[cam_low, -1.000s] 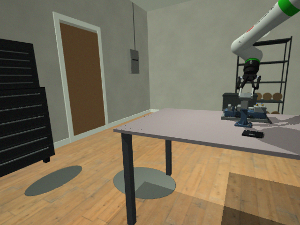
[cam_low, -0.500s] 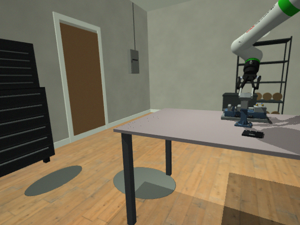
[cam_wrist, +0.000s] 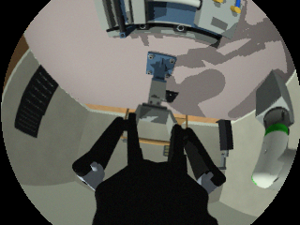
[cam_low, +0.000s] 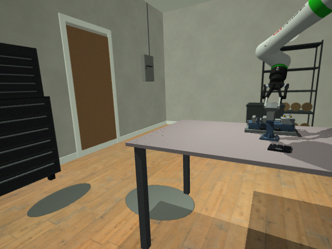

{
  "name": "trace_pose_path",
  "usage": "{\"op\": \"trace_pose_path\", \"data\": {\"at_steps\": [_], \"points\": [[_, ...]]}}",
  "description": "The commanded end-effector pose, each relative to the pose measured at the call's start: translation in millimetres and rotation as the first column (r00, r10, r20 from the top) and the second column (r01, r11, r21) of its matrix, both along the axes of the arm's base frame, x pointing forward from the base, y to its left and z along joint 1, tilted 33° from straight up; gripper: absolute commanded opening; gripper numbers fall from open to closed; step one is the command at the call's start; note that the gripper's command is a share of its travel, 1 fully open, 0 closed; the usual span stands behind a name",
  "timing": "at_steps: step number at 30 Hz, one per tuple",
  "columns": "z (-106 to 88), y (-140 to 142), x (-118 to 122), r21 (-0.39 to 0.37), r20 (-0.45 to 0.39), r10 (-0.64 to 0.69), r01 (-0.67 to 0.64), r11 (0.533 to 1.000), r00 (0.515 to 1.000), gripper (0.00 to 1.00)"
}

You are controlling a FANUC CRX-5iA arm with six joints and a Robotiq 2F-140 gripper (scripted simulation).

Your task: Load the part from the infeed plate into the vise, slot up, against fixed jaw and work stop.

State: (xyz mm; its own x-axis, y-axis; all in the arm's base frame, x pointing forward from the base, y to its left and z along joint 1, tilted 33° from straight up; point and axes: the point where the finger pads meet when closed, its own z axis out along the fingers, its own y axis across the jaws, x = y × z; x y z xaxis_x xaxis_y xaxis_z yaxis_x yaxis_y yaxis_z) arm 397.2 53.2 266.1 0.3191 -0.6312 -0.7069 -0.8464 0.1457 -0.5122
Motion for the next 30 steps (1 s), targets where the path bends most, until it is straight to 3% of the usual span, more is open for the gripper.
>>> {"op": "trace_pose_path", "data": {"at_steps": [1, 19, 30], "points": [[0.2, 0.0, 0.0, -0.004, -0.001, -0.002, 0.002, 1.0, 1.0, 0.0], [1.7, 1.7, -0.8, -0.085, -0.012, -0.052, 0.051, 0.995, 0.999, 0.0], [3.2, 3.8, -1.6, -0.178, -0.022, -0.109, 0.104, 0.979, 0.994, 0.0]]}}
